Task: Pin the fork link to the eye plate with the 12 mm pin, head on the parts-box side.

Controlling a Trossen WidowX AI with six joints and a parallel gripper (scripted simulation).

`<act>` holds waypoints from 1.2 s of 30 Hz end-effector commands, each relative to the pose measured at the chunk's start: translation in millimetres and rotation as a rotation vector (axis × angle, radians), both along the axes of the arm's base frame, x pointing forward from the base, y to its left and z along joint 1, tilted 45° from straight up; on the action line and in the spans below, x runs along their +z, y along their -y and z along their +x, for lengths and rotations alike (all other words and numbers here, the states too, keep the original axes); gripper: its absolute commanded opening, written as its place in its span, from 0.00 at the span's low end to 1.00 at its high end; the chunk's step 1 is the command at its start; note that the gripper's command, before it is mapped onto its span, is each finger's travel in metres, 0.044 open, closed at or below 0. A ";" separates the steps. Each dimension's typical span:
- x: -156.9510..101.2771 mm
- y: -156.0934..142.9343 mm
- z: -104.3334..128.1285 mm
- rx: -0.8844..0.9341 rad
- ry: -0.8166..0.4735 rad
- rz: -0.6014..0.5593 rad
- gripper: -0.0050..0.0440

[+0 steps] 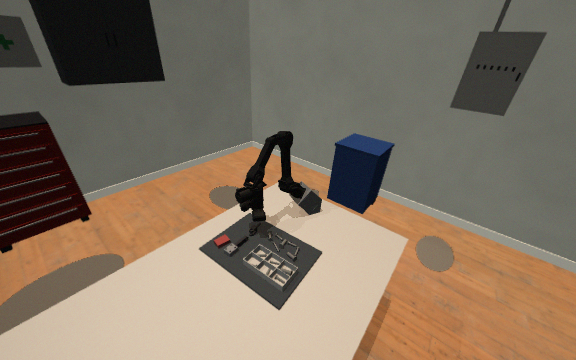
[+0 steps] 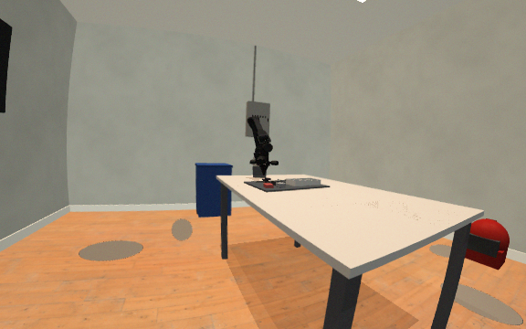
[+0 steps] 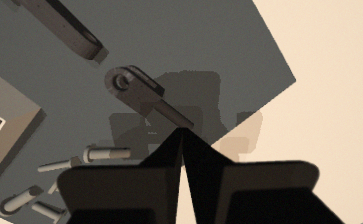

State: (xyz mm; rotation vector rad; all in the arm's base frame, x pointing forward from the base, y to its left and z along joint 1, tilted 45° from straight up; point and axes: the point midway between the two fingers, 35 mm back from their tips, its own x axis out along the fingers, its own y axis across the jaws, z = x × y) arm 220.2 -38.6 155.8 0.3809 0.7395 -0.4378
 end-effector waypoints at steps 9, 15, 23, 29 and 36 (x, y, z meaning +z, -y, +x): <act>10.2 2.6 10.7 0.353 -0.115 -0.325 0.10; 9.9 3.0 11.5 0.626 -0.209 -0.579 0.10; 10.4 4.4 15.5 0.922 -0.310 -0.855 0.10; 11.8 6.5 21.7 1.172 -0.397 -1.088 0.10; 14.8 10.6 33.9 1.461 -0.498 -1.358 0.10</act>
